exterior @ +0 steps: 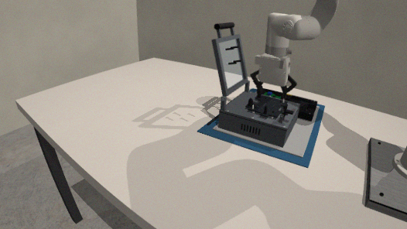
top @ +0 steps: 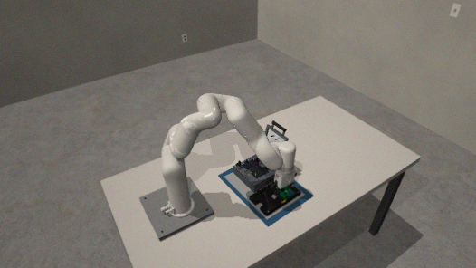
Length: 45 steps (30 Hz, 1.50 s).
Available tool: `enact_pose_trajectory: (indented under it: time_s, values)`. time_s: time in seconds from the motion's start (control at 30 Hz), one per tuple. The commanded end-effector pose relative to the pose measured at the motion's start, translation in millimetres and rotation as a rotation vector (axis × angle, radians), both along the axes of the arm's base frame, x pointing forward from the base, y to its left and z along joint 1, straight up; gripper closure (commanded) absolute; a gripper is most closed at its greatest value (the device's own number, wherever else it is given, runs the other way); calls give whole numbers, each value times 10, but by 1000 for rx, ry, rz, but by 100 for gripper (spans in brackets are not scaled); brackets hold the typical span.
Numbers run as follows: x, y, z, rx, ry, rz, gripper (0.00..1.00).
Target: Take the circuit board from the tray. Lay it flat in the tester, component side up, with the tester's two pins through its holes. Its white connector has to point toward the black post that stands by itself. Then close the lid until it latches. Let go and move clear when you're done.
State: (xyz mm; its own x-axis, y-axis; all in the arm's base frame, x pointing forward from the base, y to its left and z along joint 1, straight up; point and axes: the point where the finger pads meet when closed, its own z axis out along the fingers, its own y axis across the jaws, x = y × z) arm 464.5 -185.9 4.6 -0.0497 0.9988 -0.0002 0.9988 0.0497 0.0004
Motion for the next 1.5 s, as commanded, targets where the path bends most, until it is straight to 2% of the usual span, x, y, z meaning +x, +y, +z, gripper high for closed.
enact_pose_trajectory:
  time_s: [0.0, 0.07, 0.5, 0.53, 1.47]
  values:
    - [14, -5, 15, -1, -4, 0, 11]
    - [14, -5, 15, -1, -4, 0, 15]
    - [14, -5, 15, -1, -4, 0, 15]
    - [14, -5, 15, -1, -4, 0, 18]
    - [14, -5, 15, -1, -4, 0, 21]
